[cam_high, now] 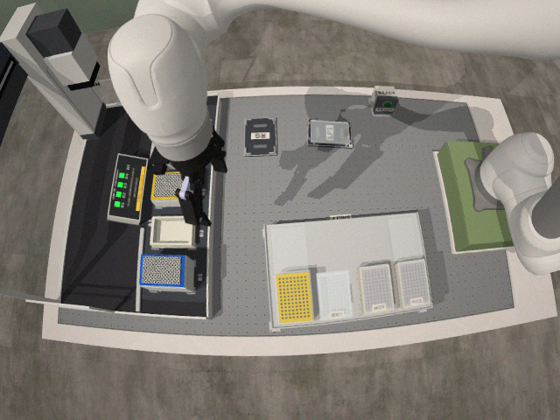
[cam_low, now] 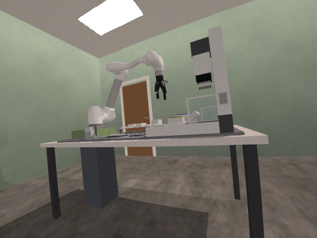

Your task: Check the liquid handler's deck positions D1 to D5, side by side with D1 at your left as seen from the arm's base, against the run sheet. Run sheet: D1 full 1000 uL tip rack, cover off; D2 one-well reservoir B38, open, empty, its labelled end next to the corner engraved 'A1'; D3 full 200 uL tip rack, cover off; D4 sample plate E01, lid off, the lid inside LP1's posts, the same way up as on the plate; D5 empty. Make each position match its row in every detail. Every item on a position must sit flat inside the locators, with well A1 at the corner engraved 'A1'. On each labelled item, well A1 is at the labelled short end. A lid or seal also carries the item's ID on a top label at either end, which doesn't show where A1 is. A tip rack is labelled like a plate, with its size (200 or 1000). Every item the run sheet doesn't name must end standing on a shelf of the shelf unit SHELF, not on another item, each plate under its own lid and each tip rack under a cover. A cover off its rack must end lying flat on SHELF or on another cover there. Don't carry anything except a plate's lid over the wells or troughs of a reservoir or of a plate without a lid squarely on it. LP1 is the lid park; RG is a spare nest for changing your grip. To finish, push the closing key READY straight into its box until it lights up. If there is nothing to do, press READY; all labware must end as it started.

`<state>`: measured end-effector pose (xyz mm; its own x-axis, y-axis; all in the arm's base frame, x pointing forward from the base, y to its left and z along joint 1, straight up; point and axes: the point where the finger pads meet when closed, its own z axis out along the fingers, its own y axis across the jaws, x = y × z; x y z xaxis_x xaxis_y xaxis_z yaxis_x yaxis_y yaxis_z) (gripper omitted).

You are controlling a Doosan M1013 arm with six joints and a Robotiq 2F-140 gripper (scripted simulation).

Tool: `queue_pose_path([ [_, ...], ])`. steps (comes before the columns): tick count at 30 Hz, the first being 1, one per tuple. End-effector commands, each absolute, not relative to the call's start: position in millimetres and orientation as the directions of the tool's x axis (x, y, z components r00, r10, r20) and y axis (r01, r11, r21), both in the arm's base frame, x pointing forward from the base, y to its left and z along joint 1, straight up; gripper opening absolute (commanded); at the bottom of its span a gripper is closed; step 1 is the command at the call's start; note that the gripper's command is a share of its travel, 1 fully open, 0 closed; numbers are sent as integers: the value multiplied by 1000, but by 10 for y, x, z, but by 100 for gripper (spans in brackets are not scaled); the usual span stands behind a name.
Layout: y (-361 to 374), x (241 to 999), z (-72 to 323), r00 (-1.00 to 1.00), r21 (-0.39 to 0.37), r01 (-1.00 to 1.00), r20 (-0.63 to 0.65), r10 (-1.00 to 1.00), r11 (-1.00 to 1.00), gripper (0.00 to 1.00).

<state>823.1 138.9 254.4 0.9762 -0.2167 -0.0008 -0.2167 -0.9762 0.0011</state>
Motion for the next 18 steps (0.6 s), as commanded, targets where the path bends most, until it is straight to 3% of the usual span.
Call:
queue_pose_path([
  [1,1388,8233,2557,986,0,-165,1,-165,-986,79],
  [18,1388,8233,2557,991,0,134,1,134,-991,79],
])
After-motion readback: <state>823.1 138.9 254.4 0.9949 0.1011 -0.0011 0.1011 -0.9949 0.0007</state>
